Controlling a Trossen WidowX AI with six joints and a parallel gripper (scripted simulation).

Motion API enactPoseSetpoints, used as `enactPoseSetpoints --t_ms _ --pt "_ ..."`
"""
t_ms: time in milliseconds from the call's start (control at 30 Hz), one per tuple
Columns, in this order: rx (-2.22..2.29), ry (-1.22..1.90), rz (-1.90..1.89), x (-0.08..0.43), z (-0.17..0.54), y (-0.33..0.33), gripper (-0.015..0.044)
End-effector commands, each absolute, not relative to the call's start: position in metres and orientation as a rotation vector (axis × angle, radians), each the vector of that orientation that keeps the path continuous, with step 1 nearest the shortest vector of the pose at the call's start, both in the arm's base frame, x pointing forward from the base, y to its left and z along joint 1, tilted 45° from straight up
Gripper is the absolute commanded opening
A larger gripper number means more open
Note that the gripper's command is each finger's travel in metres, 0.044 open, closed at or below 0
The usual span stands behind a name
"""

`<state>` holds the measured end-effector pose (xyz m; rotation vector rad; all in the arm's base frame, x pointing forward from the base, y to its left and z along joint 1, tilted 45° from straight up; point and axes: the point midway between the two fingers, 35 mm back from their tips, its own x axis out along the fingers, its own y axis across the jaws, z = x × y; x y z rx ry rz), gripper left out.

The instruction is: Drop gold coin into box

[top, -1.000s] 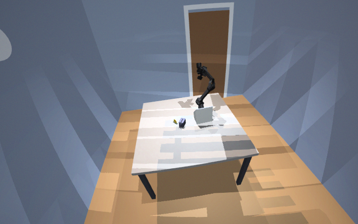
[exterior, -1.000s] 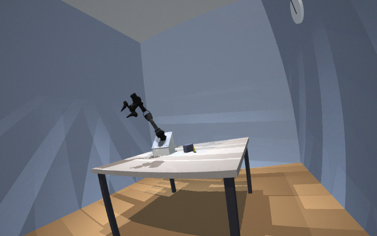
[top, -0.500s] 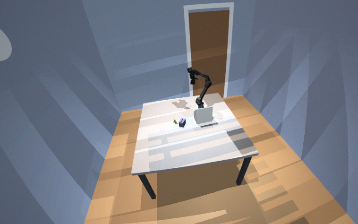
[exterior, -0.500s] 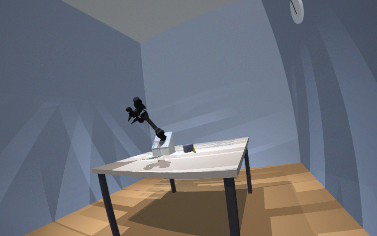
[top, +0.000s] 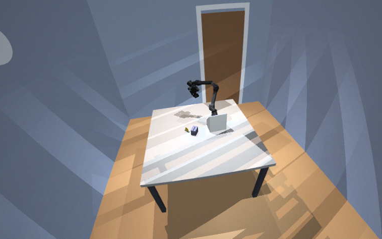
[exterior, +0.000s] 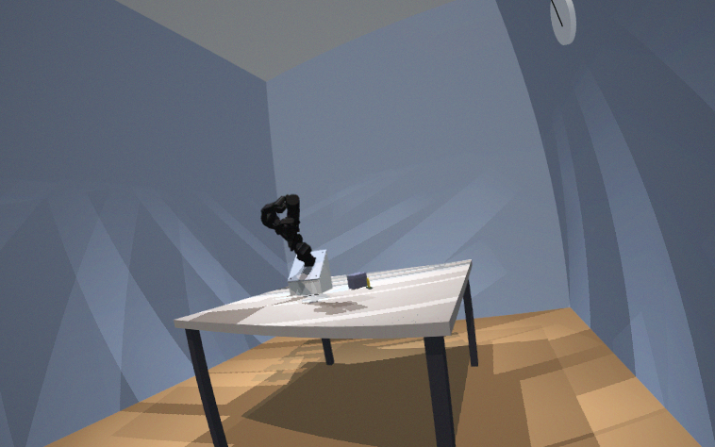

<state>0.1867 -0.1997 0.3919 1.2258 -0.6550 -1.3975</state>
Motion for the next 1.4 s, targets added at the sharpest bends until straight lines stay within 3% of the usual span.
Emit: enactPoseSetpoints --t_ms 0,467,833,1367 --pt "1.171 -0.497 -1.398 0.218 0.371 -0.194 0.0161" --pt "0.687 0.358 -1.329 0.351 0.199 -0.116 0.0161" --pt "0.17 0.936 -1.156 0.361 0.033 -0.02 0.0161" --pt "0.136 0.964 -1.145 0.36 -0.007 -0.048 0.0161"
